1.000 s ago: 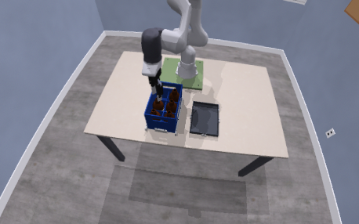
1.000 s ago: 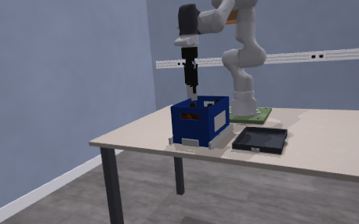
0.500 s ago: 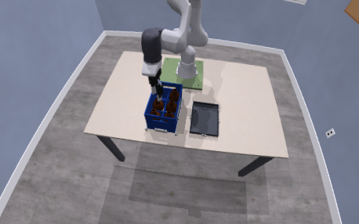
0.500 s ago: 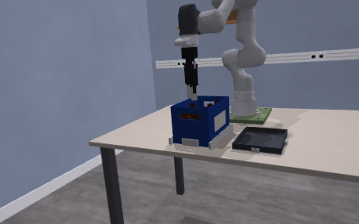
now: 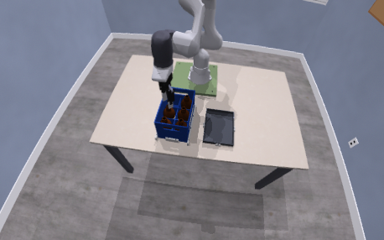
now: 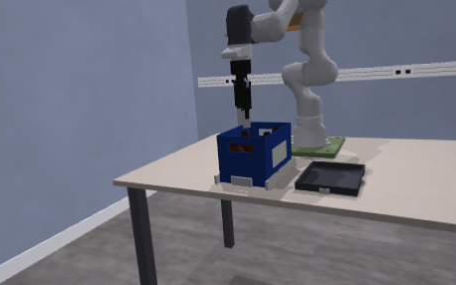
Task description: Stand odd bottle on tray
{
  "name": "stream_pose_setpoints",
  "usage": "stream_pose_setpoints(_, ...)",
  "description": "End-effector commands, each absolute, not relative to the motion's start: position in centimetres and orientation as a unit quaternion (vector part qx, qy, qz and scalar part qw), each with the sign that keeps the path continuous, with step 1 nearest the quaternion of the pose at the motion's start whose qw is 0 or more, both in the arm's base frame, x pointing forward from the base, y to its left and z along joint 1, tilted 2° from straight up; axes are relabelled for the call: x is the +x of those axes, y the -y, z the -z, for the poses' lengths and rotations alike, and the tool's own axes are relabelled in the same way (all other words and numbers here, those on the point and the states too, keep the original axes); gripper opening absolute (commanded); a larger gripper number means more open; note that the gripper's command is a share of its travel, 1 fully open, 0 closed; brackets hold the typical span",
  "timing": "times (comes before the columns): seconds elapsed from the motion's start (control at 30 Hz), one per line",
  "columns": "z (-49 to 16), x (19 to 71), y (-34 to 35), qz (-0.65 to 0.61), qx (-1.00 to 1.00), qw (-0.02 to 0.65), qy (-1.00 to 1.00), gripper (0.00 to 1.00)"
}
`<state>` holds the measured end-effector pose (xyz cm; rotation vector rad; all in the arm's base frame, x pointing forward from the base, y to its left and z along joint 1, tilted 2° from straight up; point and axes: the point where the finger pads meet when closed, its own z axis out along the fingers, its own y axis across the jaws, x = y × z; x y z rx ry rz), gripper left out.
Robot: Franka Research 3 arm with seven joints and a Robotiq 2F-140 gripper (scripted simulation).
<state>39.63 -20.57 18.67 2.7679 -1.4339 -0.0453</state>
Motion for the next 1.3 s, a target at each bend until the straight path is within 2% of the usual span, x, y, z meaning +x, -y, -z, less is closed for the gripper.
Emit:
stream_pose_setpoints(0.0, -18.7, 39.8, 20.7, 0.013, 0.887, 0.011, 0.461, 0.44)
stream_pose_setpoints(1.27, -15.5, 39.7, 20.7, 0.013, 0.887, 0.011, 0.461, 0.44)
